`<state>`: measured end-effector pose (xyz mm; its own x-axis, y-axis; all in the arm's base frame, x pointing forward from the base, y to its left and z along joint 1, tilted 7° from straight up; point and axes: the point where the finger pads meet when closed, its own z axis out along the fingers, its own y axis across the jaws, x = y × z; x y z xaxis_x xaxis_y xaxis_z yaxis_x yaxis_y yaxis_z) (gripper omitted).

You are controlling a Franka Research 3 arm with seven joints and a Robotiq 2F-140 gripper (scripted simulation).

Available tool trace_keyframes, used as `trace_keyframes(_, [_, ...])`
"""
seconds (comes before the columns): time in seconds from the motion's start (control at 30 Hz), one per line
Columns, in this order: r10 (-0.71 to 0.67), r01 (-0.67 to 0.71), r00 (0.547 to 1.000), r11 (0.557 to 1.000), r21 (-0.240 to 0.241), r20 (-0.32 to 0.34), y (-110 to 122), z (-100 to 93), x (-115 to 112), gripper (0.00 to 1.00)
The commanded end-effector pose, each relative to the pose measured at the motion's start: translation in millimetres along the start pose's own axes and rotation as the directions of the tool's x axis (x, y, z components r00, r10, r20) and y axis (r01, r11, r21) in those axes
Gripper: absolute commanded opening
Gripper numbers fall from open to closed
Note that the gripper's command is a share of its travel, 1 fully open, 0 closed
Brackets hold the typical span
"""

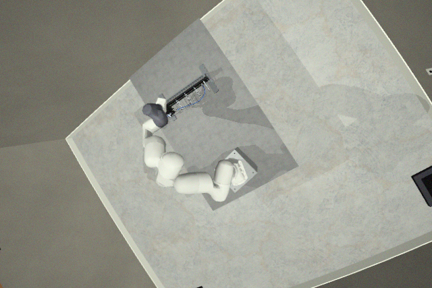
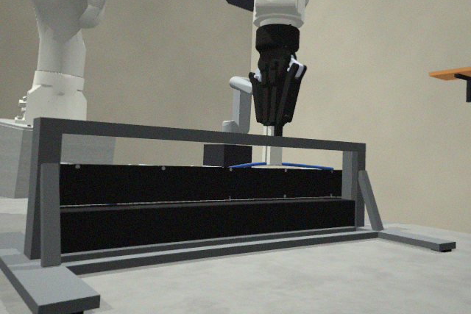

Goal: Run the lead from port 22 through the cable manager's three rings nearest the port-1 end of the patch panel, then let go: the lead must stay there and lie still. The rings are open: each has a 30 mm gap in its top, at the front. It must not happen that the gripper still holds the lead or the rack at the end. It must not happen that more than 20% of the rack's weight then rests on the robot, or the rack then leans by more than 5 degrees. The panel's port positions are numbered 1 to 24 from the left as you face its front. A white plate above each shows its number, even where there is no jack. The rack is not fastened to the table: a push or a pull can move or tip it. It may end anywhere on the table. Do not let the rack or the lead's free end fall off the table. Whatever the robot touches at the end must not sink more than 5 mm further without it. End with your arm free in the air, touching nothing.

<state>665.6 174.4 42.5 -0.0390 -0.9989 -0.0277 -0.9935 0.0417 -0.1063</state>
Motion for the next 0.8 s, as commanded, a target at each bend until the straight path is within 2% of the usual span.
trace_keyframes(0.0, [-0.005,0.005,1.000,1.000,0.010,0.004,-3.6,4.6,-0.7,0.00])
trace_keyframes(0.37, [-0.005,0.005,1.000,1.000,0.010,0.004,-3.8,21.7,-0.8,0.00])
trace_keyframes(0.77, [-0.005,0.005,1.000,1.000,0.010,0.004,-3.9,30.9,-0.8,0.00])
